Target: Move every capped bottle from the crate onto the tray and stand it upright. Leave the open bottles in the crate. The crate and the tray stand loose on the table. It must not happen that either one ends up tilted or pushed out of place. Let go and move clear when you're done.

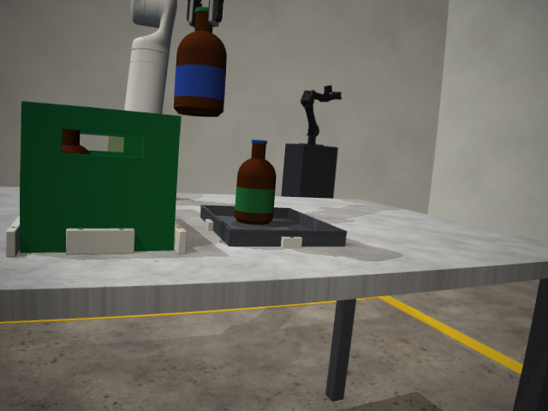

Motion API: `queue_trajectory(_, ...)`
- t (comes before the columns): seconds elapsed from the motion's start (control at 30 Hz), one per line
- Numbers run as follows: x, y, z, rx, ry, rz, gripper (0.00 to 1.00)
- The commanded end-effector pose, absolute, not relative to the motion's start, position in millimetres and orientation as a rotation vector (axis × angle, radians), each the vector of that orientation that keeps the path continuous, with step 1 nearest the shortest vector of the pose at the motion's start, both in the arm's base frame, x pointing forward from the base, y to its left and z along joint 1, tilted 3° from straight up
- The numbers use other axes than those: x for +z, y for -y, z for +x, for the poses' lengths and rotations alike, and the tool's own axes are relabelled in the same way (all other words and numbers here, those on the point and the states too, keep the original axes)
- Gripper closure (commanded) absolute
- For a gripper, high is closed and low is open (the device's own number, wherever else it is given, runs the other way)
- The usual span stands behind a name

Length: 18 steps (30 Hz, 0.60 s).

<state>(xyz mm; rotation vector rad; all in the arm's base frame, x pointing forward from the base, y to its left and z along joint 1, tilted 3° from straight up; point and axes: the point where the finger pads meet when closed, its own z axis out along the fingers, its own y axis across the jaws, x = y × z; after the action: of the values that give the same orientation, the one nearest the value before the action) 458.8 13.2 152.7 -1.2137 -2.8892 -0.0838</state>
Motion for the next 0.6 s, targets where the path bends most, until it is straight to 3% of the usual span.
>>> queue_trajectory(0.0,154,-21,459,-0.086,2.896,-1.203,1.00)
queue_trajectory(0.57,155,-48,460,-0.086,2.896,-1.203,1.00)
